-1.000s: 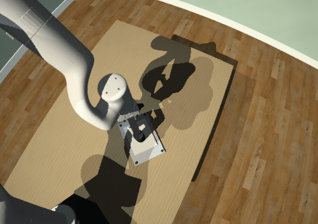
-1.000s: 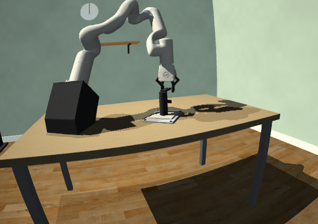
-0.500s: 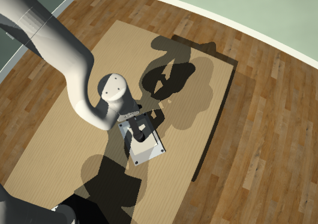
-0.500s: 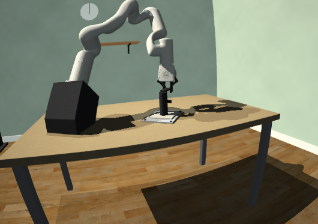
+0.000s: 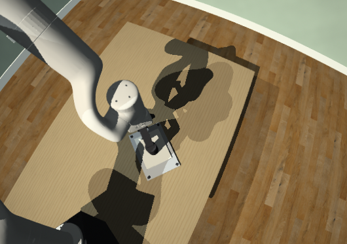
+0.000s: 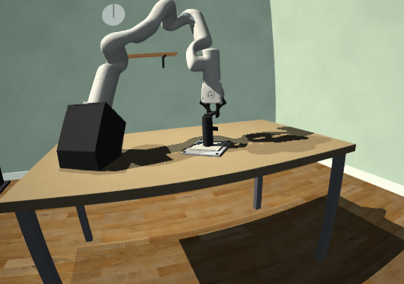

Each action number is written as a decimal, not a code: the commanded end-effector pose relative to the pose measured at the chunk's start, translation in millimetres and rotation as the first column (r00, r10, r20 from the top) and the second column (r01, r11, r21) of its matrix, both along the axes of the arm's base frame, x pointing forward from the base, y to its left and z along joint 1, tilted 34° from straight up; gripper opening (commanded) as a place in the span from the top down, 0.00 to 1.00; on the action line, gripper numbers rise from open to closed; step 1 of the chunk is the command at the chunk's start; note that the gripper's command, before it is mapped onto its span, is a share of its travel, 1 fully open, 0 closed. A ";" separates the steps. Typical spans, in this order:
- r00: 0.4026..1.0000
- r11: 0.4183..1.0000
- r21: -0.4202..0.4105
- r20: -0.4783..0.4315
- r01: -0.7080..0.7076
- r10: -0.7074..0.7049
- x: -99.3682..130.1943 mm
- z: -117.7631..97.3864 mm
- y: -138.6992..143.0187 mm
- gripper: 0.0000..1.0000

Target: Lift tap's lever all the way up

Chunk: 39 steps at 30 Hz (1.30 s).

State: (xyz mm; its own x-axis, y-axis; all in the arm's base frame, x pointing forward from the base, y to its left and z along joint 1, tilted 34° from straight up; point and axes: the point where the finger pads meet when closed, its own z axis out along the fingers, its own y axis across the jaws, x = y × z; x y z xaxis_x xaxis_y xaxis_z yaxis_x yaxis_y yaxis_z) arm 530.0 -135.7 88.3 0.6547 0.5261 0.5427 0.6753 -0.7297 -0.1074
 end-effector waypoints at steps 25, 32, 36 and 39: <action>1.000 1.000 -0.001 0.001 0.000 0.000 -4.3 7.6 -5.9 1.00; 1.000 1.000 -0.001 0.001 0.000 0.000 -10.5 14.9 -12.7 1.00; 1.000 1.000 -0.001 0.001 0.000 0.000 -15.8 19.7 -18.3 1.00; 1.000 1.000 -0.001 0.001 0.000 0.000 -18.7 22.0 -21.3 1.00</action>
